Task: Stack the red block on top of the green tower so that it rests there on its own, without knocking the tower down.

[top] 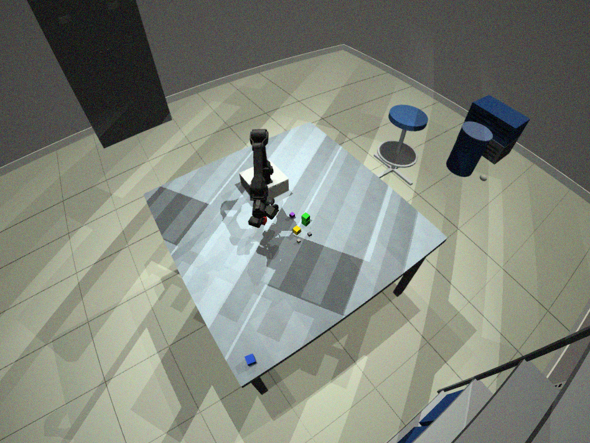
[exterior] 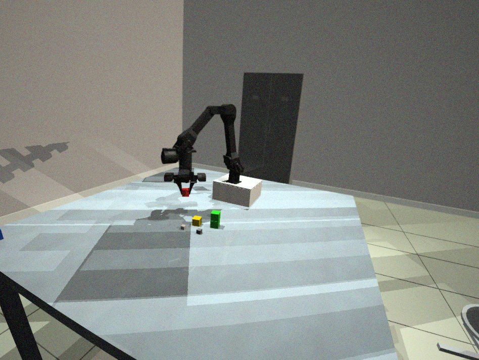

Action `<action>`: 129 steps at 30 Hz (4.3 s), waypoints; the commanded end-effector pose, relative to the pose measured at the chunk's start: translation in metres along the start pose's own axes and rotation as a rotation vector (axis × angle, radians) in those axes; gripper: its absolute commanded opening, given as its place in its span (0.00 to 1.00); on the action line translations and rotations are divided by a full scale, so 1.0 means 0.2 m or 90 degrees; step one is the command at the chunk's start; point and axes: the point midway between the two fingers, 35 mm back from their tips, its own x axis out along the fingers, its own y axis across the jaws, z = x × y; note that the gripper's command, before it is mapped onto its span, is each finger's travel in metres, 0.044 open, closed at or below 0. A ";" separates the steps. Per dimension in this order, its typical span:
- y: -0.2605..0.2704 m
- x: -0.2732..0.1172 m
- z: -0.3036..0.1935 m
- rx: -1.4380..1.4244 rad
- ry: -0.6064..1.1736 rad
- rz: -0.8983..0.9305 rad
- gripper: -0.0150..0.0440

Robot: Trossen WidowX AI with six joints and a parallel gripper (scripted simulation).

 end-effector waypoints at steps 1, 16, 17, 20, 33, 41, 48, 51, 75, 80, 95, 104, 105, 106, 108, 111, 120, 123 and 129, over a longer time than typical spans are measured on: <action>0.00 -0.09 0.00 -0.001 0.000 -0.004 0.25; -0.01 -0.29 0.01 -0.001 0.000 -0.005 0.25; 0.00 -0.29 0.02 -0.001 -0.002 -0.006 0.25; 0.00 -0.29 0.08 -0.002 -0.007 -0.010 0.25; 0.12 -0.30 0.40 -0.002 -0.014 -0.010 0.25; 0.23 -0.30 0.58 -0.002 -0.014 -0.006 0.25; 0.36 -0.30 0.73 -0.003 -0.014 -0.003 0.25; 0.41 -0.30 0.78 -0.004 -0.014 -0.001 0.25; 0.64 -0.12 0.96 -0.001 -0.010 0.003 0.25; 0.64 -0.02 0.96 -0.001 -0.010 0.003 0.25; 0.64 -0.02 0.96 -0.001 -0.010 0.003 0.25; 0.64 -0.02 0.96 -0.001 -0.010 0.003 0.25; 0.64 -0.02 0.96 -0.001 -0.010 0.003 0.25; 0.64 -0.02 0.96 -0.001 -0.010 0.003 0.25; 0.64 -0.02 0.96 -0.001 -0.010 0.003 0.25; 0.64 -0.02 0.96 -0.001 -0.010 0.003 0.25; 0.64 -0.02 0.96 -0.005 -0.008 0.003 0.57; 0.64 -0.02 0.96 -0.005 -0.008 0.003 0.70; 0.64 -0.02 0.96 -0.005 -0.008 0.003 0.97</action>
